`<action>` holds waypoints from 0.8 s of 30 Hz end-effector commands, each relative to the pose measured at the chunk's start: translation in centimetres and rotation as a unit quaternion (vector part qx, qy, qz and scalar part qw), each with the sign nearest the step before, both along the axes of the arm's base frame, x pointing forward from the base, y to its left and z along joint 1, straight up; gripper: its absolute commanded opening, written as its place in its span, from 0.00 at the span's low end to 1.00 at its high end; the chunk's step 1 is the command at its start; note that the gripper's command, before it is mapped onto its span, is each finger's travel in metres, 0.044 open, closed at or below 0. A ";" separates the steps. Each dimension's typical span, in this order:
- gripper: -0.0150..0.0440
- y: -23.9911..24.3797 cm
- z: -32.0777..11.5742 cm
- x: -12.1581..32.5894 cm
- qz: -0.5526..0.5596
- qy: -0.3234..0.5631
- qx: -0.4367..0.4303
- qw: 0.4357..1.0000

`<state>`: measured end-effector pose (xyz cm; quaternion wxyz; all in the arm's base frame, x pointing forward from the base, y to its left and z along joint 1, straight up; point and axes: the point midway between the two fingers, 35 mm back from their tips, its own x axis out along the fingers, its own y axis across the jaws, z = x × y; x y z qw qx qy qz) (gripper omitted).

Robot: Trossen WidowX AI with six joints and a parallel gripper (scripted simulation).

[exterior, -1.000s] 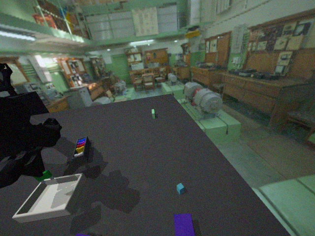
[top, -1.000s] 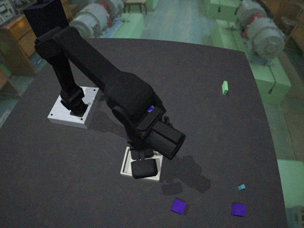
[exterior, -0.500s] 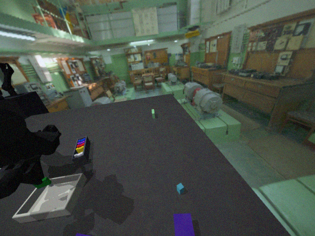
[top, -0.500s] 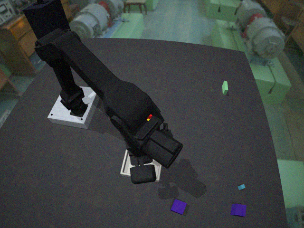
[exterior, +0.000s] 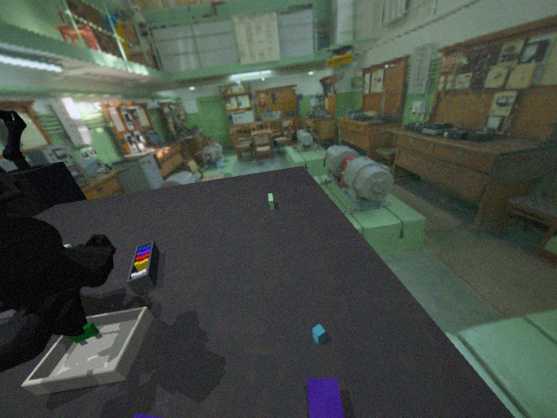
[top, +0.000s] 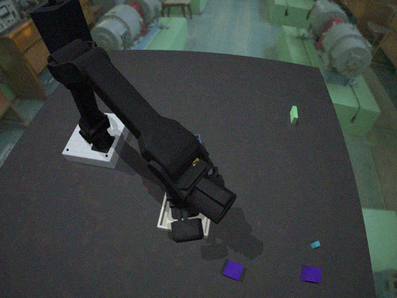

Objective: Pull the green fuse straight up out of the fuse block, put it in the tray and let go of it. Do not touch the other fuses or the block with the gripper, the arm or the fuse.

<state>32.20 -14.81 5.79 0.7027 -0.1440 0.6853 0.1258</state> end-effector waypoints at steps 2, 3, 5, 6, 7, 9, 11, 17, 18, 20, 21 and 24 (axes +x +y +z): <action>0.30 0.0 -0.1 0.0 0.000 0.001 0.000 1.000; 0.34 0.0 -0.1 0.0 0.000 0.001 0.000 1.000; 0.43 0.0 -0.1 0.0 0.000 0.001 0.000 1.000; 0.48 0.0 -0.1 0.0 0.000 0.001 0.000 1.000; 0.52 0.0 -0.1 0.0 0.000 0.001 0.000 1.000; 0.61 0.0 -0.1 0.0 0.000 0.001 0.000 1.000; 0.70 0.0 -0.1 0.0 0.000 0.001 0.000 1.000; 0.81 0.1 3.3 -0.2 0.002 0.003 0.001 1.000; 0.81 0.1 3.6 -0.2 0.002 0.004 0.001 1.000; 0.81 0.1 3.6 -0.2 0.002 0.004 0.001 1.000; 0.81 0.1 3.6 -0.2 0.002 0.004 0.001 1.000; 0.81 0.1 3.6 -0.2 0.002 0.004 0.001 1.000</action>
